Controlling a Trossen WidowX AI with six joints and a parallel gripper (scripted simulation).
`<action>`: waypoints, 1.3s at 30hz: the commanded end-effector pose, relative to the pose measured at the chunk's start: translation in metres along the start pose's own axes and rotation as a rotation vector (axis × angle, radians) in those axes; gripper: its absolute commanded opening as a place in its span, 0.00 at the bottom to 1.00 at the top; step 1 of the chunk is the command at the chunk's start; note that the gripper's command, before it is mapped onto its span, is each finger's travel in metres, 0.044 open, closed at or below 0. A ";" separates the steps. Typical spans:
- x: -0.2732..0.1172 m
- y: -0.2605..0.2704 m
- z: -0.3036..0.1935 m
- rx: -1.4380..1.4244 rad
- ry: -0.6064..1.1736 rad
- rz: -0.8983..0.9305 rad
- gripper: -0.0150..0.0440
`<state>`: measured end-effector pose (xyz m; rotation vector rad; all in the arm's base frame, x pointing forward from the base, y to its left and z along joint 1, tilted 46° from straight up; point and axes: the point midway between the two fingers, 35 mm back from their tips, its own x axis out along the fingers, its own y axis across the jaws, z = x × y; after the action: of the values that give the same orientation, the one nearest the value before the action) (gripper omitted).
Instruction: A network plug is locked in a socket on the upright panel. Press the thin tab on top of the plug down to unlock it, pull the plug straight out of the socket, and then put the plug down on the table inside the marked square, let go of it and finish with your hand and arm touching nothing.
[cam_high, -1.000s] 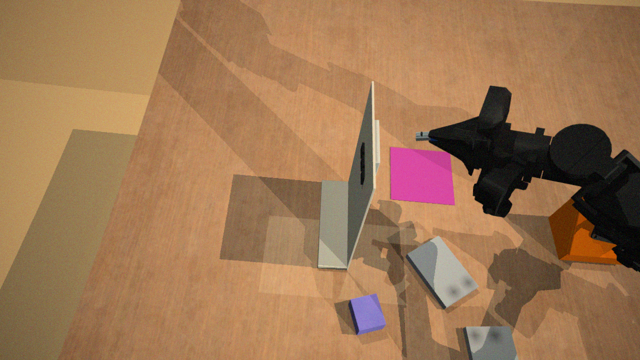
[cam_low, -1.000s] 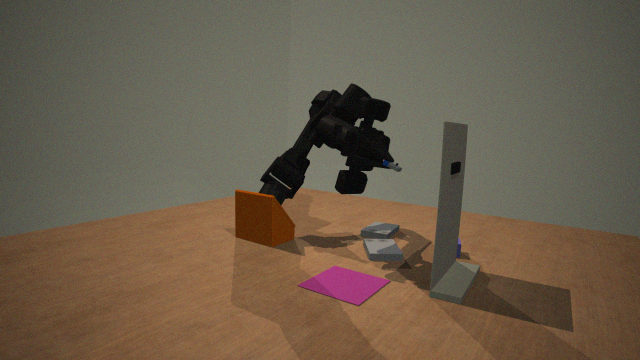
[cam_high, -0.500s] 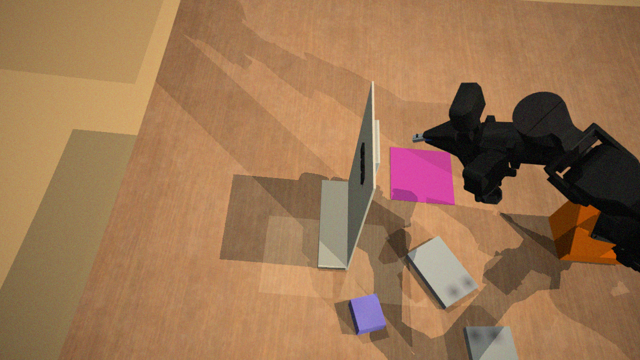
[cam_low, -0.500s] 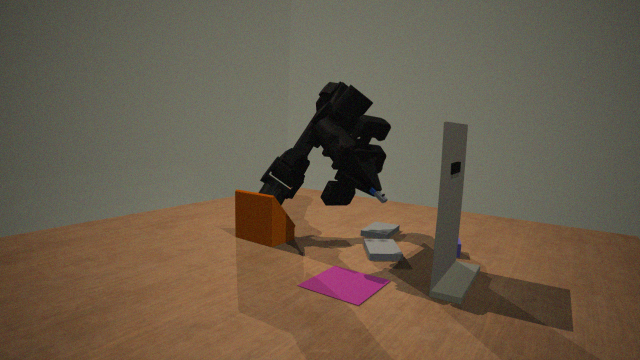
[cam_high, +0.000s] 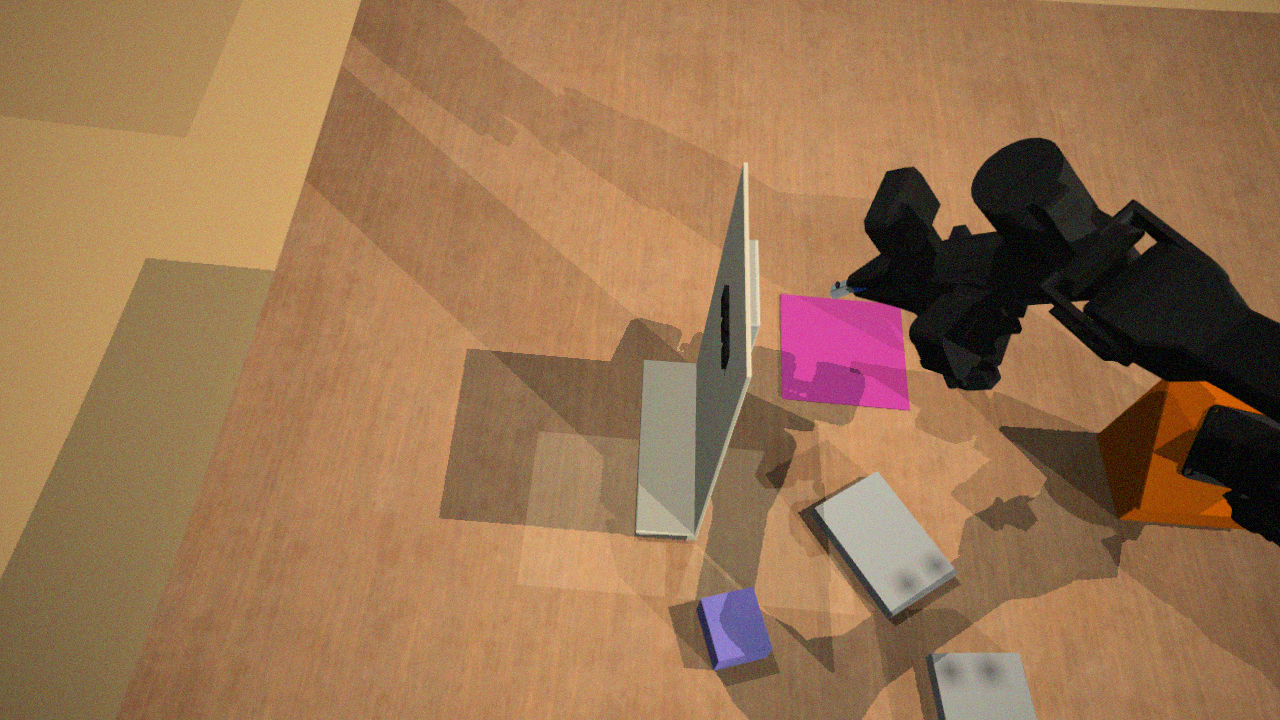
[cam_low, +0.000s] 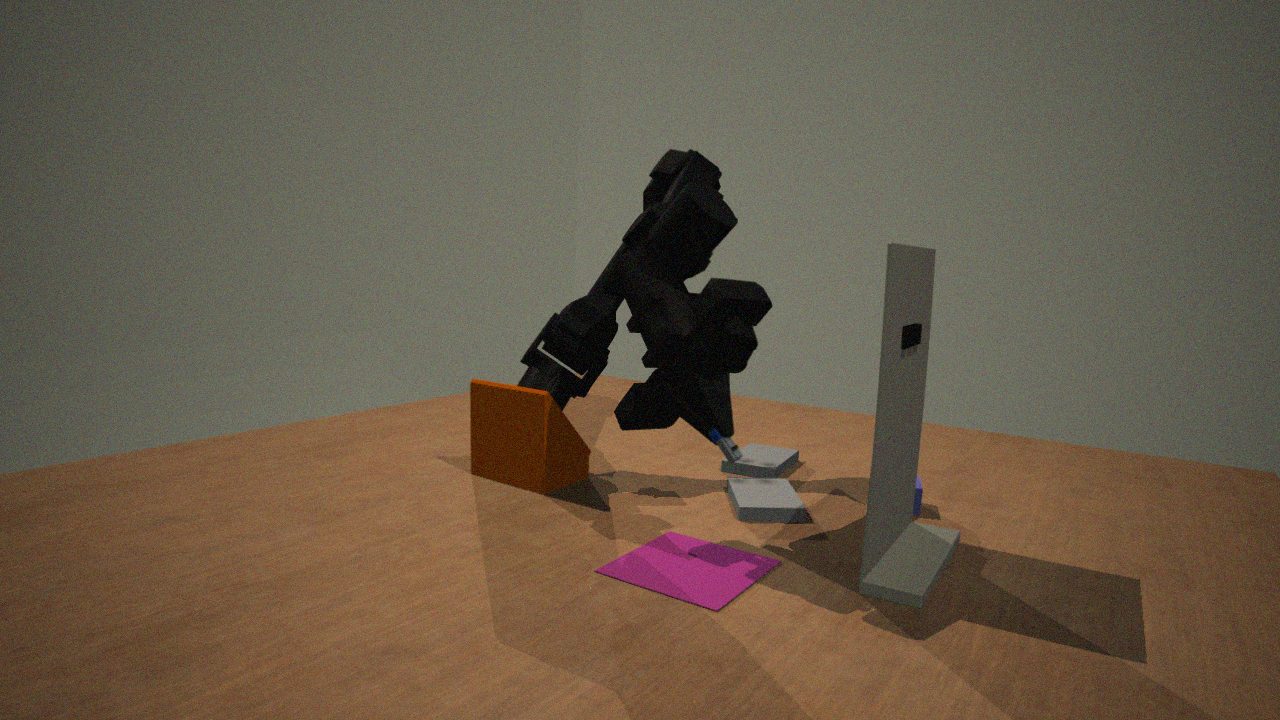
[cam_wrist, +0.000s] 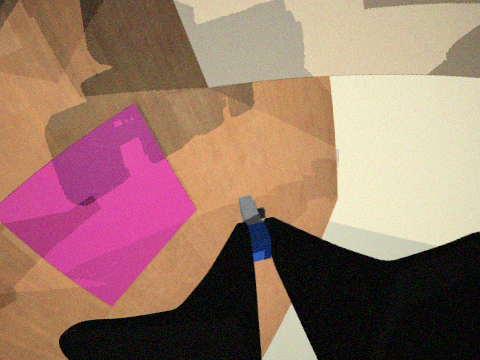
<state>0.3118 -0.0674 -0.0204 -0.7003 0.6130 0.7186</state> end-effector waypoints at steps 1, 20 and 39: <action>0.007 0.009 -0.005 0.006 -0.018 0.066 0.25; 0.023 0.034 -0.016 0.028 -0.060 0.191 0.25; 0.044 0.053 -0.014 0.028 -0.060 0.192 0.25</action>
<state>0.2962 -0.0367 -0.0739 -0.6005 0.6331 0.9030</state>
